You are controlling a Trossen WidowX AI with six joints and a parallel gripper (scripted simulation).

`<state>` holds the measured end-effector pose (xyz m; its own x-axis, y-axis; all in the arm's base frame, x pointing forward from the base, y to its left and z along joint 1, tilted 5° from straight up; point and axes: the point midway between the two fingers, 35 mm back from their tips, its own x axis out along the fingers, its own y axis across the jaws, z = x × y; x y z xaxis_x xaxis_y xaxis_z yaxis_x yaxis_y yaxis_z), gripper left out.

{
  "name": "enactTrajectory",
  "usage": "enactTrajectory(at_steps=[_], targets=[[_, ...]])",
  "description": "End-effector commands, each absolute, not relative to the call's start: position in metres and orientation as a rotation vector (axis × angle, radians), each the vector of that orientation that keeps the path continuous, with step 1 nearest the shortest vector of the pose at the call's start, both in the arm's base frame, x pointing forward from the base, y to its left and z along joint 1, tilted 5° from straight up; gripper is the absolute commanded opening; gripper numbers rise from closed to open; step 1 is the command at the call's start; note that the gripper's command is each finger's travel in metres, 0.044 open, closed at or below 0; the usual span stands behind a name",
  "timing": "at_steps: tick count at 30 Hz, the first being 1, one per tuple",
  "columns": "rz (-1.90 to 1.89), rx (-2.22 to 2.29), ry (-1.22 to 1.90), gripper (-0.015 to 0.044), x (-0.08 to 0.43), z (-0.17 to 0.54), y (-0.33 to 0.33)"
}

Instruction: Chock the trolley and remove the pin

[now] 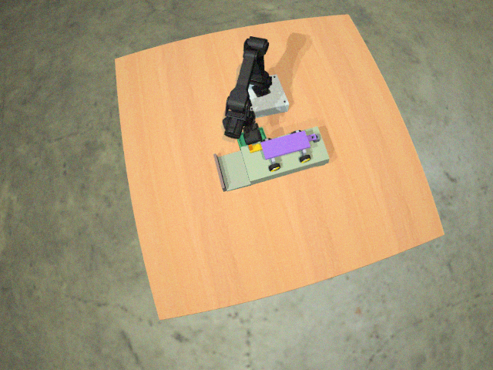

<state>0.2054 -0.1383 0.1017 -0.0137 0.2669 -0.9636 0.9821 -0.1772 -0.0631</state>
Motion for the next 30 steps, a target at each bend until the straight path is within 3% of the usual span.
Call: enactTrajectory(at_steps=[1,30], targets=[[-1.290,1.558,1.308,0.0000,0.2054,0.1012,-0.1392],[-2.025,1.985,0.550,0.0000,0.2059,0.1013,-0.1326]])
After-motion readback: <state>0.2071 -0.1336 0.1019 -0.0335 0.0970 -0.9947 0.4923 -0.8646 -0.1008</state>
